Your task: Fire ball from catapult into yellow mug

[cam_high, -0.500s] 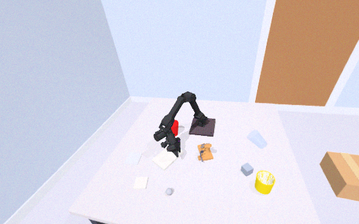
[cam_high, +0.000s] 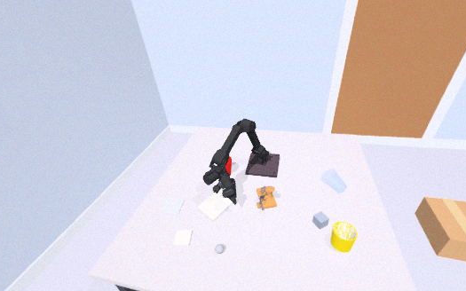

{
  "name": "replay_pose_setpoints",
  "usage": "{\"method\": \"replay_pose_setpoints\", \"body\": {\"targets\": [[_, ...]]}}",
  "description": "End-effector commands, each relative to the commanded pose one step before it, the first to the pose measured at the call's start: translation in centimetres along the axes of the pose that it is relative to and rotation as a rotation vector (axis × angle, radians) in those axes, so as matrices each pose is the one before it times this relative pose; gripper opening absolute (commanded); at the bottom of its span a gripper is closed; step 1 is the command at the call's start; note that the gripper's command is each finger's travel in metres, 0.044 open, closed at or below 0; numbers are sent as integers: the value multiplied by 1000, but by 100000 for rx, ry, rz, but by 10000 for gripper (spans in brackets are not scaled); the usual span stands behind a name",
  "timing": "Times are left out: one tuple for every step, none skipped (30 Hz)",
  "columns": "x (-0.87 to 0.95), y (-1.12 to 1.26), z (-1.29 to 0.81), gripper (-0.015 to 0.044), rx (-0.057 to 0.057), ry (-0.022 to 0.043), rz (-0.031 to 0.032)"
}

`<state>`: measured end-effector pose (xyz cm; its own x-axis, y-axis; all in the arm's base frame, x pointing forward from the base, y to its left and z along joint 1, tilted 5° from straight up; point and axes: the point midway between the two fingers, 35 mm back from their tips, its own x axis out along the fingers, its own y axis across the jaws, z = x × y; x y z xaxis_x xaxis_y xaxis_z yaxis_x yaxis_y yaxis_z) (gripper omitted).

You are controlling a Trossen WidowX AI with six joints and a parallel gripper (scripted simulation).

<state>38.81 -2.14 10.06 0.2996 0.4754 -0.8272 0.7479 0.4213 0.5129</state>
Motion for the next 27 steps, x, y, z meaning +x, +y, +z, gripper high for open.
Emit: {"method": "replay_pose_setpoints", "body": {"targets": [[-15,337,-886,440,-7962,-729,-3321],[28,77,-206,440,-1701,-19,-783],[26,79,-205,440,-1705,-14,-781],[24,81,-204,440,-1708,-9,-780],[21,83,-203,440,-1712,-4,-778],[12,105,-259,440,-1883,-89,-1069],[9,121,-290,440,-2134,-95,-1204],[3,124,-288,440,-2142,-89,-1201],[-2,127,-286,440,-2150,-83,-1197],[-8,129,-283,440,-2158,-78,-1194],[-13,132,-281,440,-2166,-72,-1190],[-18,134,-278,440,-2174,-67,-1186],[-24,137,-275,440,-2181,-62,-1183],[-29,139,-272,440,-2189,-57,-1179],[-34,141,-269,440,-2196,-53,-1176],[-35,127,-237,440,-1956,-43,-1041],[-37,124,-225,440,-1889,-38,-1000],[-41,125,-223,440,-1894,-35,-998],[-45,126,-221,440,-1899,-32,-995],[-48,127,-219,440,-1904,-29,-993],[-52,129,-216,440,-1909,-27,-990],[-56,130,-214,440,-1913,-24,-988],[-59,131,-212,440,-1918,-21,-986],[-63,134,-209,440,-1940,-20,-970],[-65,148,-204,440,-2034,-27,-896],[-40,80,-160,440,-1806,33,-652],[-38,75,-146,440,-1661,34,-598]]}}
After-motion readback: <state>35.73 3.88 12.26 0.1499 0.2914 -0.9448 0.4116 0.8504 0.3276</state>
